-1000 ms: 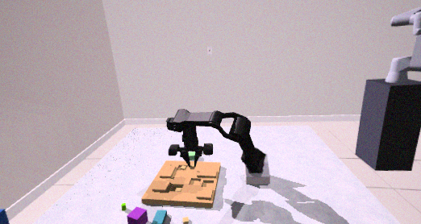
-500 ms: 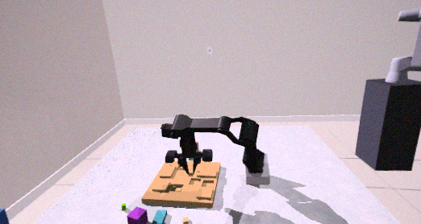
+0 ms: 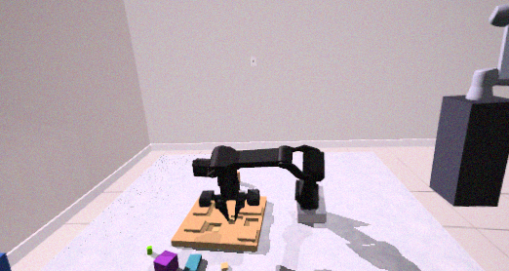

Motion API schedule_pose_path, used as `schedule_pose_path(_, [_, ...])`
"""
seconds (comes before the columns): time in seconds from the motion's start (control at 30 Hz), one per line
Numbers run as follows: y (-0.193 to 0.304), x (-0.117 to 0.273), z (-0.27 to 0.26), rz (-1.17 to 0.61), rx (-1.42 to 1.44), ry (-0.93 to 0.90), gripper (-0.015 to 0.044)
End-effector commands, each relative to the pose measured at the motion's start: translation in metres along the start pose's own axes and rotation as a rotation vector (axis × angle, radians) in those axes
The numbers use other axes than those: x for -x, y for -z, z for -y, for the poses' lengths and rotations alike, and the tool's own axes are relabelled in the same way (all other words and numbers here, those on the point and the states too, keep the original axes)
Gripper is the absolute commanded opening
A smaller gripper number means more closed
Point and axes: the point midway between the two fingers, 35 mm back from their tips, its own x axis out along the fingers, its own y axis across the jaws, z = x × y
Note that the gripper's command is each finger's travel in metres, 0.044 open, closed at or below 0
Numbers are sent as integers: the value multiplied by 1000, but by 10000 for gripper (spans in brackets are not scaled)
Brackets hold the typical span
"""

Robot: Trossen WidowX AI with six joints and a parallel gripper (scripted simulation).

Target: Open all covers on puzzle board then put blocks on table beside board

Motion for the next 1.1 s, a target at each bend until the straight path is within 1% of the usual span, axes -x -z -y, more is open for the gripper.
schedule_pose_path(0.0, [19,1,6,-9,2,-2,80])
schedule_pose_path(0.6, [80,6,38,-37,4,1,80])
schedule_pose_path(0.8, [82,5,39,-38,4,1,80])
schedule_pose_path(1.07, [82,-8,37,-34,5,2,80])
